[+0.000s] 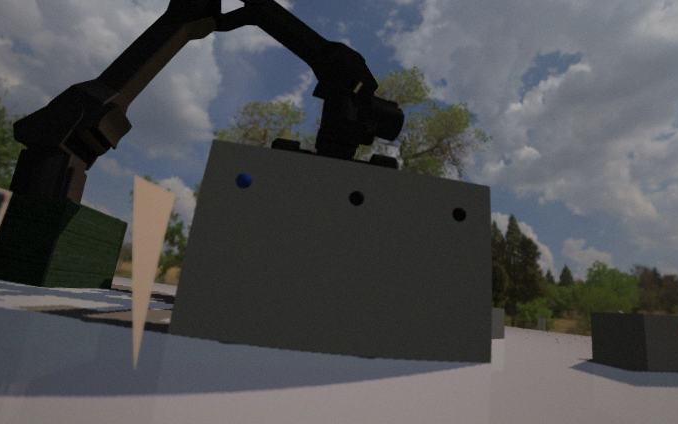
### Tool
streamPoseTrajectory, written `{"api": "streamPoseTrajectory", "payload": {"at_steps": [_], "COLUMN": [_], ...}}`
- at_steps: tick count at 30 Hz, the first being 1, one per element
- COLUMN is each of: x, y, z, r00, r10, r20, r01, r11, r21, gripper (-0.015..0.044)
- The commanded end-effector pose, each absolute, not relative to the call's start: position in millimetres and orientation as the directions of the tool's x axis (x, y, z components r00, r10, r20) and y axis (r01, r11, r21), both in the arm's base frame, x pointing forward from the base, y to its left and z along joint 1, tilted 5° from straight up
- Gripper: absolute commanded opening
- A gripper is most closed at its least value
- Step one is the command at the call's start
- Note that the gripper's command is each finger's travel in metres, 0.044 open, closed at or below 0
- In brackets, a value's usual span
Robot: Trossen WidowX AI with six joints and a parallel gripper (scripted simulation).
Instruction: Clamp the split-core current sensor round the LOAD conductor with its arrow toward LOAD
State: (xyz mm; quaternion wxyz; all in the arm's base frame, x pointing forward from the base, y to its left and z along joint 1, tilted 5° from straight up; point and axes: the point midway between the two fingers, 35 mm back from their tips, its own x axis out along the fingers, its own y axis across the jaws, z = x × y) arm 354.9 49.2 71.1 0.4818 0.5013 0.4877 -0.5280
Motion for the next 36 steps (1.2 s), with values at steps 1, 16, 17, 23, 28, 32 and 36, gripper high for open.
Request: {"api": "streamPoseTrajectory", "payload": {"at_steps": [1, 16, 17, 23, 28, 32, 36], "x": [353, 353, 353, 353, 353, 353, 353], "y": [48, 49, 49, 49, 49, 49, 49], "z": [60, 54, 54, 54, 54, 54, 54], "r00": [-0.044, -0.036, -0.036, -0.036, -0.036, -0.036, -0.036], "r10": [-0.026, -0.020, -0.020, -0.020, -0.020, -0.020, -0.020], "r20": [-0.999, -0.999, -0.999, -0.999, -0.999, -0.999, -0.999], "r01": [0.997, 0.998, 0.998, 0.998, 0.998, 0.998, 0.998], "r11": [-0.064, -0.061, -0.061, -0.061, -0.061, -0.061, -0.061], "r21": [-0.042, -0.035, -0.035, -0.035, -0.035, -0.035, -0.035], "gripper": [0.0000, 0.0000, 0.0000, 0.0000, 0.0000, 0.0000, 0.0000]}}
